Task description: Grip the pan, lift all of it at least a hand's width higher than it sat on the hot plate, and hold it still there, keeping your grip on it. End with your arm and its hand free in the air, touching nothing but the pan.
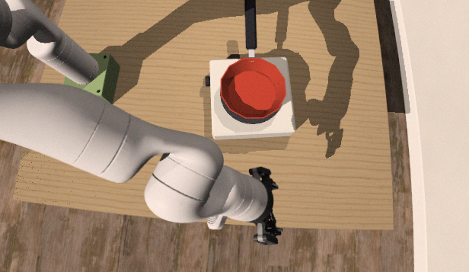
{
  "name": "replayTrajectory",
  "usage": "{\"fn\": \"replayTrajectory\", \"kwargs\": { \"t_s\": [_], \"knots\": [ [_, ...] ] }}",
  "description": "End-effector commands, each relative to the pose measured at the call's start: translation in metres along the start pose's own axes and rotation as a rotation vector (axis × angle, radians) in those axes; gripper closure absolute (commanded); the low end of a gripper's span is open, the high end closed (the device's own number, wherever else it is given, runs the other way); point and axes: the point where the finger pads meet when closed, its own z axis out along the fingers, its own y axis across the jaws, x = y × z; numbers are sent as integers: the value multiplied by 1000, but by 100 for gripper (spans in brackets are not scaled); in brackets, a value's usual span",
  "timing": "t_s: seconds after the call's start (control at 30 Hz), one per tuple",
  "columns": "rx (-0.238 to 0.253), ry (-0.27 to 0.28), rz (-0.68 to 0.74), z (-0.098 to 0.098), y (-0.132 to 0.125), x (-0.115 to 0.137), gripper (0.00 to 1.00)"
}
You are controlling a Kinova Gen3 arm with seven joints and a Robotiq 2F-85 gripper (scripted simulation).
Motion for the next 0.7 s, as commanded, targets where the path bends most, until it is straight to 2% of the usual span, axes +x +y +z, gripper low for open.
{"fn": "replayTrajectory", "kwargs": {
  "t_s": [0.0,0.5,0.67],
  "knots": [
    [2,-2,0,-1,-1,-1,0],
    [-28,33,27,-8,21,-4,0],
    [-59,75,59,-19,47,-5,0]
  ]
}}
